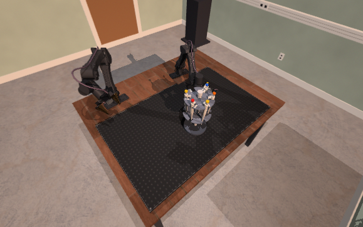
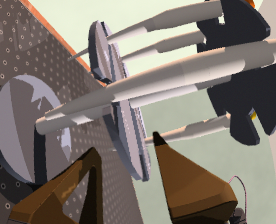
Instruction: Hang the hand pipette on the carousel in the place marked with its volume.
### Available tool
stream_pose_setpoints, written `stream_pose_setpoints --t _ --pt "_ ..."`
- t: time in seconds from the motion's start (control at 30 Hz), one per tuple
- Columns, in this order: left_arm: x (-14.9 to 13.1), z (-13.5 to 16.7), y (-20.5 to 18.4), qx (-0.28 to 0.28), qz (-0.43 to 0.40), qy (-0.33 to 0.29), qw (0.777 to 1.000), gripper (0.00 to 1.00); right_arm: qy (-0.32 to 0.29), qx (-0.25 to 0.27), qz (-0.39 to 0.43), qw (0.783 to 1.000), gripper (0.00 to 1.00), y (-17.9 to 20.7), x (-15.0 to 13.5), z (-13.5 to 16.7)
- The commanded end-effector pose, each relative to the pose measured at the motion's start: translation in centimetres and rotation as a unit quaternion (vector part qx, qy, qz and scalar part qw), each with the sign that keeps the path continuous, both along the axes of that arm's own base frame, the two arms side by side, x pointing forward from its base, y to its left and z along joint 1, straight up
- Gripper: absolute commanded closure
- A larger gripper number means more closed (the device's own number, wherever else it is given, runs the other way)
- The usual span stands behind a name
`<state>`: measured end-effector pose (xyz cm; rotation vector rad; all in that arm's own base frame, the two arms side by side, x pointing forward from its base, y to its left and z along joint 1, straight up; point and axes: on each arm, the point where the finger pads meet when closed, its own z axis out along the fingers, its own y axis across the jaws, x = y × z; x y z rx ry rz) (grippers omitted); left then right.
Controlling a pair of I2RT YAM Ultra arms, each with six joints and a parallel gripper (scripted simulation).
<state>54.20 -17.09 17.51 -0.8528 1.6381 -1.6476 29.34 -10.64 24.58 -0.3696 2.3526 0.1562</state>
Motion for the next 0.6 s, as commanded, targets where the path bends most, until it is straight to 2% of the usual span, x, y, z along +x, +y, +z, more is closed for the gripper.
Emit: stream_pose_setpoints --t 0.0,0.57 --pt "0.1 0.6 0.1 0.0 0.0 -0.006 1.0 0.51 -0.014 -0.003 0.003 1.0 0.0 -0.3 0.4 0.7" --pt "-3.6 0.9 2.8 0.003 0.0 -0.012 1.0 0.51 -0.014 -0.003 0.003 1.0 0.0 -0.3 0.4 0.7"
